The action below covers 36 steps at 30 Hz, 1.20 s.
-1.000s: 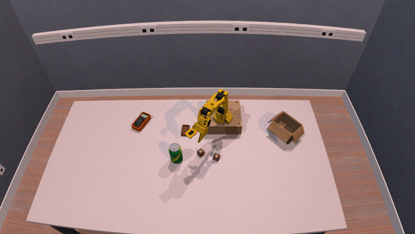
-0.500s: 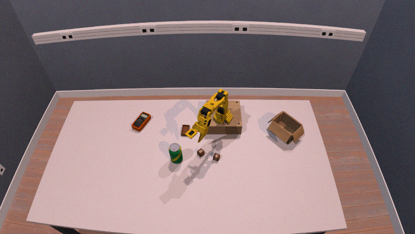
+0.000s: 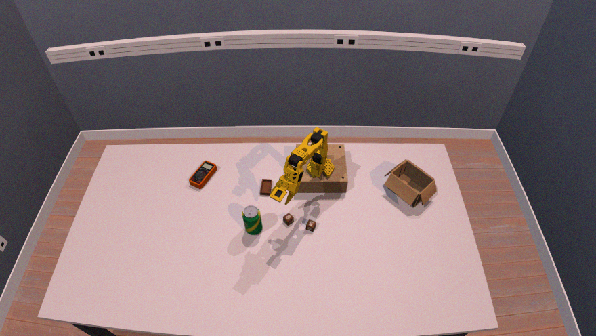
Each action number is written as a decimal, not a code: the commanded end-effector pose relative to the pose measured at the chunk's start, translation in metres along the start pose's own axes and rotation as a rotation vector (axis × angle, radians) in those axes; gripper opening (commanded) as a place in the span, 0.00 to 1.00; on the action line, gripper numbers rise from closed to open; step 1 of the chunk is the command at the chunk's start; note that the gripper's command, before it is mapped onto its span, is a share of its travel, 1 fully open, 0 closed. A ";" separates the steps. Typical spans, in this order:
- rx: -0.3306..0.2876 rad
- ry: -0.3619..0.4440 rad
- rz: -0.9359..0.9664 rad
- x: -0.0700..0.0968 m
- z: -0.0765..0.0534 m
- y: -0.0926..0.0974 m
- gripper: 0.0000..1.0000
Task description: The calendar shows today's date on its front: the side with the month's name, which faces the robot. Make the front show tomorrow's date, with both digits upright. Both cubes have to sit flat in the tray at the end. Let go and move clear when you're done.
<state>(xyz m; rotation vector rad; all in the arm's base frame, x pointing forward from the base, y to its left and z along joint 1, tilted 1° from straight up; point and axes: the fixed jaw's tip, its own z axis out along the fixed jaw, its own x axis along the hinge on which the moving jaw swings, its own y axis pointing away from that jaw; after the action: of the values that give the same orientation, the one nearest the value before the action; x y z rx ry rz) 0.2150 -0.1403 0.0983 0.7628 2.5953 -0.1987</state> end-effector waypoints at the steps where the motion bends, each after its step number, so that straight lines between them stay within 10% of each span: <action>1: 0.005 -0.019 -0.119 0.002 0.000 -0.002 0.35; 36: 0.016 -0.011 -1.138 0.025 0.016 -0.008 0.35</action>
<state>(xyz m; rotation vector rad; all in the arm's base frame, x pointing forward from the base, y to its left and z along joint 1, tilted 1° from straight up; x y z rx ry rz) 0.1993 -0.1372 0.0726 -0.7073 2.7191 -0.4940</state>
